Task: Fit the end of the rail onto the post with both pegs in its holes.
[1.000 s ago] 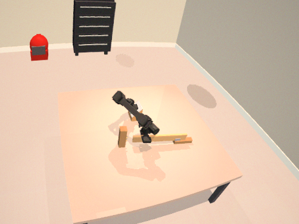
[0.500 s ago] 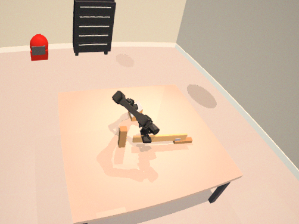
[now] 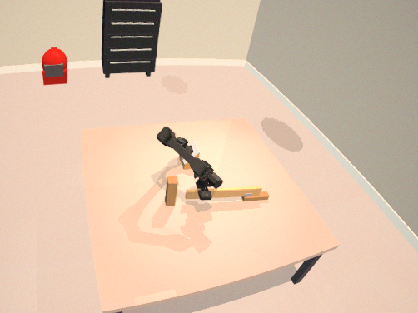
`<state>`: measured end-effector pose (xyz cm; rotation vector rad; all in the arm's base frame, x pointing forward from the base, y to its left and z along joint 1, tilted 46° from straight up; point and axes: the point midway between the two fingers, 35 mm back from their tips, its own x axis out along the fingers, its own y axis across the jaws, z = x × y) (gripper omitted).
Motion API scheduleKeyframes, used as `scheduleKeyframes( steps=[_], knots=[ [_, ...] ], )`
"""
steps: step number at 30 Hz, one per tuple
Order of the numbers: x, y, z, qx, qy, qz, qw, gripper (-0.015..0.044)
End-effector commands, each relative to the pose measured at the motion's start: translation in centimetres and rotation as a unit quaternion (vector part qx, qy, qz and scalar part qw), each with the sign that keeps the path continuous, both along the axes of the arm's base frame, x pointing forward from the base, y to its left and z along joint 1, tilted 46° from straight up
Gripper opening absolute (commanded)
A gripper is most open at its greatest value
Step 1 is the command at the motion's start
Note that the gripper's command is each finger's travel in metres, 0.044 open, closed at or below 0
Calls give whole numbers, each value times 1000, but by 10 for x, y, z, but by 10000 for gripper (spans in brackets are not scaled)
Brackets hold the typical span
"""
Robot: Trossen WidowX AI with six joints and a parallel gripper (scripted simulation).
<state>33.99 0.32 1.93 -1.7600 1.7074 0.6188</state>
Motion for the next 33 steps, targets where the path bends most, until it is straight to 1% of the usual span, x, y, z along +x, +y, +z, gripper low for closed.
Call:
scheduleKeyframes(
  steps=[1,33],
  knots=[
    [0,4,2,3,-2,3,1000,0],
    [-1,-4,5,2,-2,3,1000,0]
  ],
)
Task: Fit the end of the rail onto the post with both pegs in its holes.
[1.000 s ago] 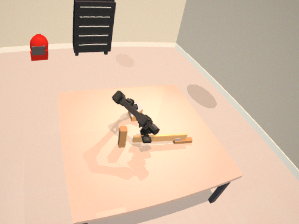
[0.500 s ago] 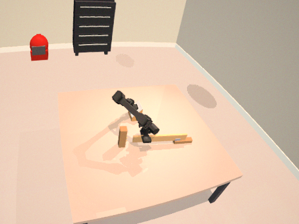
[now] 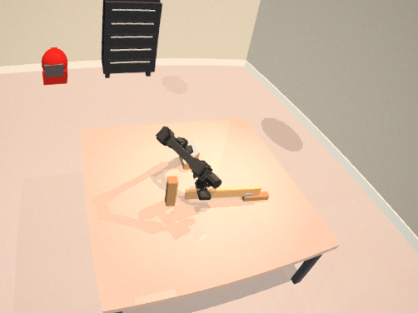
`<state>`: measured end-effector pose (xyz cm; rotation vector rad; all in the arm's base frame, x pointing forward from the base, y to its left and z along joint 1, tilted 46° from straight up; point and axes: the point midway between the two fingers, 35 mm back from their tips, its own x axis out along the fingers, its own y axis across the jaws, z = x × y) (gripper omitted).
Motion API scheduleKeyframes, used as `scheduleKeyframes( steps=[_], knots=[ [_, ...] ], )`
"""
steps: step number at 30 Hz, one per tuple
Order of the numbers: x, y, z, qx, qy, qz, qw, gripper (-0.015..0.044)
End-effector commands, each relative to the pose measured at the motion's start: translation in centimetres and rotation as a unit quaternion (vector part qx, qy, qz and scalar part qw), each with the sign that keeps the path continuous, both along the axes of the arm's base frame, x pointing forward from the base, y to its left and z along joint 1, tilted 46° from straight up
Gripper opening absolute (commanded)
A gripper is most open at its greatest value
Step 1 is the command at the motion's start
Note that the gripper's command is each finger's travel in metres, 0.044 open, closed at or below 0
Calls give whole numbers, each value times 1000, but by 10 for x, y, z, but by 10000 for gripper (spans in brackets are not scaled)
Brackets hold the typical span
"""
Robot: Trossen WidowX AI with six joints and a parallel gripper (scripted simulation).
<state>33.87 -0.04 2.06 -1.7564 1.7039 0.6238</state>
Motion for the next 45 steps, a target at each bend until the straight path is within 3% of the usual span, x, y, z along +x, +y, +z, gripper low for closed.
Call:
scheduleKeyframes(
  steps=[1,45],
  knots=[
    [1,-1,4,0,-2,3,1000,0],
    [0,-8,15,-1,-2,3,1000,0]
  ],
)
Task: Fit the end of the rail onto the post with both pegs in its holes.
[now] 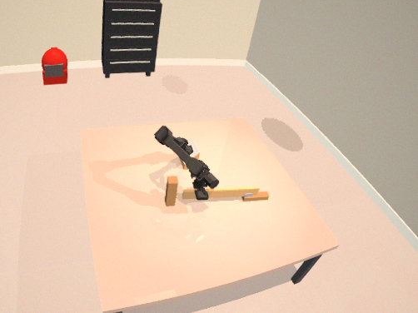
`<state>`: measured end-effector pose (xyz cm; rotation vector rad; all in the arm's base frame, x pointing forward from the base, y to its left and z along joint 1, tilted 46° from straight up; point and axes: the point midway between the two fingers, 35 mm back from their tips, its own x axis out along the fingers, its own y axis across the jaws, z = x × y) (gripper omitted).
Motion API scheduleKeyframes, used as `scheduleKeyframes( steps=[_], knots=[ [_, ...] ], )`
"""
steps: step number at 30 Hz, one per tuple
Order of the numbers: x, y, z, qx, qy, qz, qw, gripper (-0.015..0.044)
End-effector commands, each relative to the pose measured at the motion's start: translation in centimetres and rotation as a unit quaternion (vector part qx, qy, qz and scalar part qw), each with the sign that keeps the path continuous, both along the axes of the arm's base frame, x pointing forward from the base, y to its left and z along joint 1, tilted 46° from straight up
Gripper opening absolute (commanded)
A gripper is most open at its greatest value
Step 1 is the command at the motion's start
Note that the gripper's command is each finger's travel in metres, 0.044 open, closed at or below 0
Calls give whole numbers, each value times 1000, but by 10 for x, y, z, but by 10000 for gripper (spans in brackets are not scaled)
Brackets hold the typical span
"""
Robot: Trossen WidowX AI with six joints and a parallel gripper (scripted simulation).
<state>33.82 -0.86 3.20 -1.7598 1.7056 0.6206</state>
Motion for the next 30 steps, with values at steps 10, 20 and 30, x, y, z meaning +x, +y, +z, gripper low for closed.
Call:
scheduleKeyframes(
  steps=[10,20,30],
  knots=[
    [0,-3,5,1,-2,3,1000,0],
    [0,-6,7,1,-2,3,1000,0],
    [0,-7,10,1,-2,3,1000,0]
  ],
)
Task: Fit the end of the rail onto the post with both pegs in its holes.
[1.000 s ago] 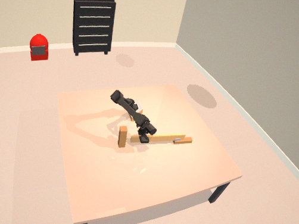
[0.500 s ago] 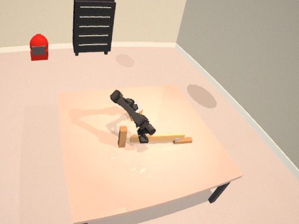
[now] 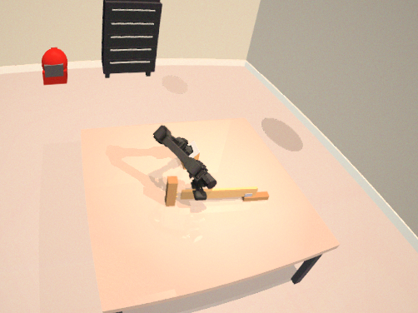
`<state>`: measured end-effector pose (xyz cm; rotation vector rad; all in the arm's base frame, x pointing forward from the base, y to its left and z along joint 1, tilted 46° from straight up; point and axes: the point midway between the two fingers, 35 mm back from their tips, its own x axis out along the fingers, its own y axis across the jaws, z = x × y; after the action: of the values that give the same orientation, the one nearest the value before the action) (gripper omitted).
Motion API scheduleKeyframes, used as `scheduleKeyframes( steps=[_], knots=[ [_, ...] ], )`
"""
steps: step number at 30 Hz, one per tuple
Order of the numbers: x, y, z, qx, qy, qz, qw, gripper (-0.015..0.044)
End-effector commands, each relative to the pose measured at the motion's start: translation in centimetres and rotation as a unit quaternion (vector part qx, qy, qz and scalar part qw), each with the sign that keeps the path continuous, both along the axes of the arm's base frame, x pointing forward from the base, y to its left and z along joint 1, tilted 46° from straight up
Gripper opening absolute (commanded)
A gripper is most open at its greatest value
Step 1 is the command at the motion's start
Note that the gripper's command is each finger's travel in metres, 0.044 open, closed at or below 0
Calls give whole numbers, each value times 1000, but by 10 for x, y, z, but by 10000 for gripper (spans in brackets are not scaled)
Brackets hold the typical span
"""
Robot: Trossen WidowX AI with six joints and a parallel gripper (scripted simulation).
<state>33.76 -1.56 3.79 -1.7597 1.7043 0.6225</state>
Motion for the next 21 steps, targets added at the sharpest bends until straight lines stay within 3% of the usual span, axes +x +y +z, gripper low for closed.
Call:
scheduleKeyframes(
  steps=[1,21],
  knots=[
    [0,0,4,0,-2,2,1000,0],
    [0,-5,9,0,-2,2,1000,0]
  ],
)
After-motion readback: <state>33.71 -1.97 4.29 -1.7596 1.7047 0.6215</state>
